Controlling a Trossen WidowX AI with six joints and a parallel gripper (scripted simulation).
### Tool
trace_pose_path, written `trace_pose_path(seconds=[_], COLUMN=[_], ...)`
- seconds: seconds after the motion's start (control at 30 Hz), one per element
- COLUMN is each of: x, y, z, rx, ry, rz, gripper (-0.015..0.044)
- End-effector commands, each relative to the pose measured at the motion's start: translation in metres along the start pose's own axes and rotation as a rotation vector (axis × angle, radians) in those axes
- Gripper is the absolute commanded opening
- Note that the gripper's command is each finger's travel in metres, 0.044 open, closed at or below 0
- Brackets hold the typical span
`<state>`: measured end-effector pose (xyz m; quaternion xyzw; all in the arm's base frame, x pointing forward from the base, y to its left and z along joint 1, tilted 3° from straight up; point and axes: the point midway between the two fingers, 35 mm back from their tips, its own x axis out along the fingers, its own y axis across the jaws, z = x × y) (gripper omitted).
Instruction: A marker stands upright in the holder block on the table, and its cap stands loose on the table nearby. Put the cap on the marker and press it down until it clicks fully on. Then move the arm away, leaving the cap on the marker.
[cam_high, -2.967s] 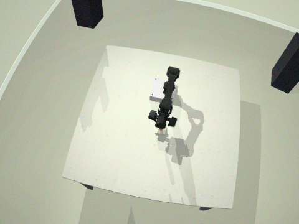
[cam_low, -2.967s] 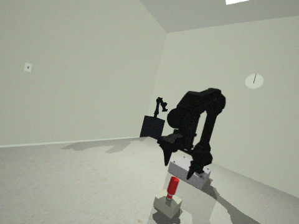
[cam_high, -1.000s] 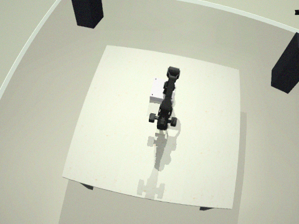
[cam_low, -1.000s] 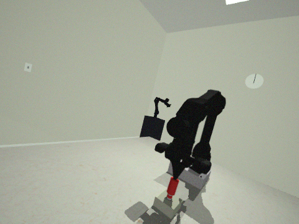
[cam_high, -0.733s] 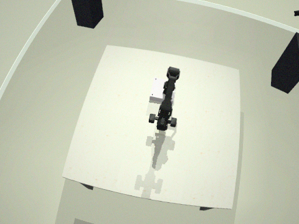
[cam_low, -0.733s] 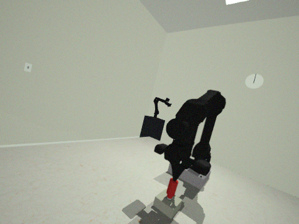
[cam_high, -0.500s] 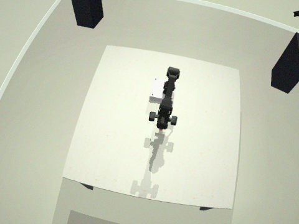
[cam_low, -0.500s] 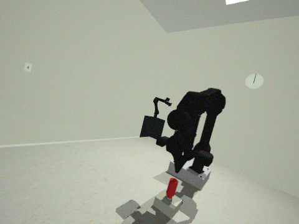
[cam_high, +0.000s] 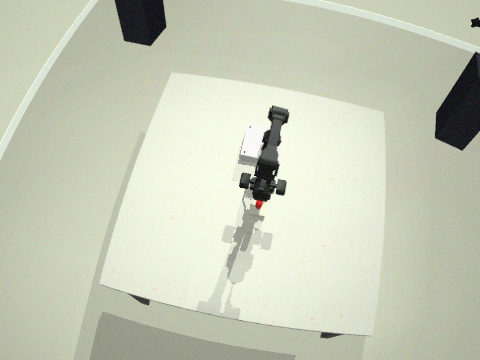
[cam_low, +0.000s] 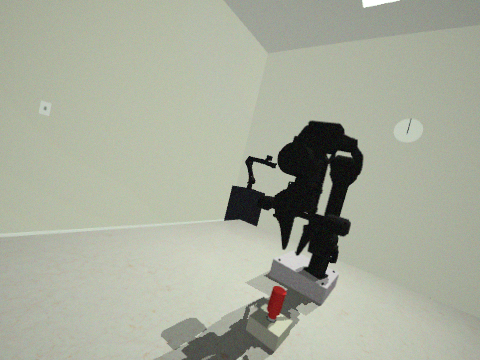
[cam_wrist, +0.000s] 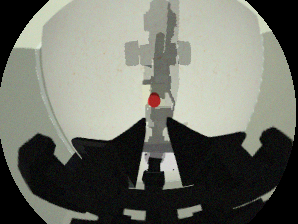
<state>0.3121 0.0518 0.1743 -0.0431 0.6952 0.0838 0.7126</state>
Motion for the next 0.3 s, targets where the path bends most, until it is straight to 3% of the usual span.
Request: trace_pose_path(seconds=[0.0, 0.27], x=[-0.0027, -0.0027], y=[0.0000, 0.0000], z=[0.0009, 0.0009], rx=[-0.004, -0.004], ry=[-0.006, -0.006], rz=[0.000, 0.000], gripper=[0.0236, 0.0440])
